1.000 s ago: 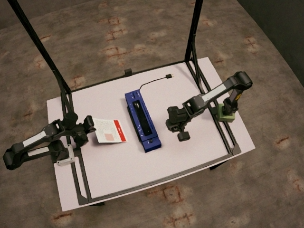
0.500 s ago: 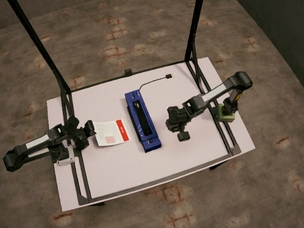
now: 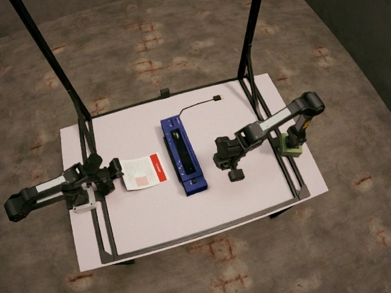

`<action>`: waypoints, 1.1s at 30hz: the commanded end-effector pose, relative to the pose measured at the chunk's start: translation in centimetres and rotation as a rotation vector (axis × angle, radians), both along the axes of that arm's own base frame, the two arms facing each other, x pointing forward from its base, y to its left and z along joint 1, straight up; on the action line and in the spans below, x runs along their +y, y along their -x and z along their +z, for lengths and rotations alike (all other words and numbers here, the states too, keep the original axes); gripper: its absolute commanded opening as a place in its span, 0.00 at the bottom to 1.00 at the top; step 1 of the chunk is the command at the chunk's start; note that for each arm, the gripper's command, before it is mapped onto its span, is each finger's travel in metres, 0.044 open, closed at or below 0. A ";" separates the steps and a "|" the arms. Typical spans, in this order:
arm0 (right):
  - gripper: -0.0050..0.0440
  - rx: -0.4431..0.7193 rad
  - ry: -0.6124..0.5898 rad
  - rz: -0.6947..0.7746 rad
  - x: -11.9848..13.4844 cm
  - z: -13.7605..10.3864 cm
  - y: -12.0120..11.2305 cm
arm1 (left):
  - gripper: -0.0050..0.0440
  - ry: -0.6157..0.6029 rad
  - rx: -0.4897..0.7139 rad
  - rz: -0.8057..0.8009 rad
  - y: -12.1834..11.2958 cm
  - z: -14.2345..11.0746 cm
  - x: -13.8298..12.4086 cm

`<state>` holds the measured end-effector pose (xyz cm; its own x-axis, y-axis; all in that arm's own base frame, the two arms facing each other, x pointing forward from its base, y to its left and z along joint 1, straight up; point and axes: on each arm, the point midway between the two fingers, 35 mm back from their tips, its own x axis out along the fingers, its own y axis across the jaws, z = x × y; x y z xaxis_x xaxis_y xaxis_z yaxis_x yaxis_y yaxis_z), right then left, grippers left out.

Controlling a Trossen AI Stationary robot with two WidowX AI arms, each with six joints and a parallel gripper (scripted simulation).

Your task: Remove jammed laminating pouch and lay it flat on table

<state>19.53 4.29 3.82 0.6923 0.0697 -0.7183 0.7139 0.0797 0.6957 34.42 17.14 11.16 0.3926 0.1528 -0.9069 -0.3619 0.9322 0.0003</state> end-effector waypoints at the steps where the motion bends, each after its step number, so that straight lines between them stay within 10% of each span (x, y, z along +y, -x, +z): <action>1: 0.00 -0.011 -0.004 -0.001 0.1 -0.2 -0.1 | 0.00 -0.013 -0.024 0.000 -0.2 1.0 0.1; 33: 0.00 -0.027 -0.011 -0.005 0.1 -4.2 0.5 | 0.00 -0.013 -0.024 0.000 -0.2 1.0 0.1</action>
